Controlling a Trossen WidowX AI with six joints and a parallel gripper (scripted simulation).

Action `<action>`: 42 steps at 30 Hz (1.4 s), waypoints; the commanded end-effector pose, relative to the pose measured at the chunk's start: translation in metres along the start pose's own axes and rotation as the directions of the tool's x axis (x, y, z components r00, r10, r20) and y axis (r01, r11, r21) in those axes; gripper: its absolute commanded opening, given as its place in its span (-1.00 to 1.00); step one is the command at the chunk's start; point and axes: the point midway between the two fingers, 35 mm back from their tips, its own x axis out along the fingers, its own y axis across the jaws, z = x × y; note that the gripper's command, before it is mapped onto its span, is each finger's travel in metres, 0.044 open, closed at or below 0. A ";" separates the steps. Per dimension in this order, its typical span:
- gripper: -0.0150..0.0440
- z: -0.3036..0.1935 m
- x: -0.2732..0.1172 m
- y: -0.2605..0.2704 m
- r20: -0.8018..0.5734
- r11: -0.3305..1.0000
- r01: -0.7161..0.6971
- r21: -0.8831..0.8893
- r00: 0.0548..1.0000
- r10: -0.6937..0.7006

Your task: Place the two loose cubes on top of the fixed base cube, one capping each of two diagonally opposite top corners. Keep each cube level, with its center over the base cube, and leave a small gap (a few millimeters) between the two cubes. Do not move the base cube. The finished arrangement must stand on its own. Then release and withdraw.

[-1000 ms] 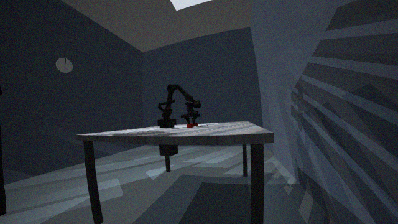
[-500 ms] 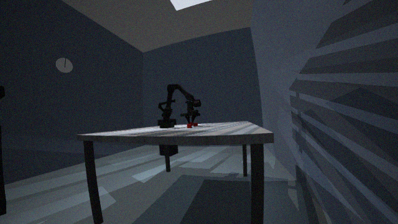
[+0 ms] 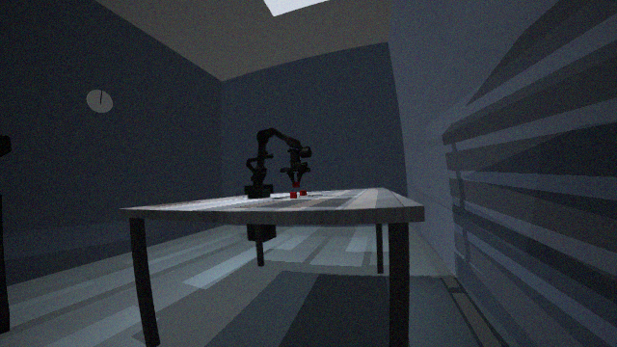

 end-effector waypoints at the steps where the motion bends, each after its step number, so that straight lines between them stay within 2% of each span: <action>1: -0.14 0.001 -0.016 0.001 0.010 1.000 -0.011 -0.005 1.000 0.011; 10: -0.14 -0.003 -0.044 -0.001 0.009 1.000 -0.011 -0.005 1.000 0.011; 15: -0.14 -0.004 -0.046 0.001 0.009 1.000 -0.011 -0.022 1.000 0.011; 28: -0.14 -0.017 -0.034 0.036 0.008 0.941 -0.011 -0.338 1.000 0.014; 42: -0.14 -0.037 -0.019 0.073 0.006 0.766 -0.010 -0.642 1.000 0.018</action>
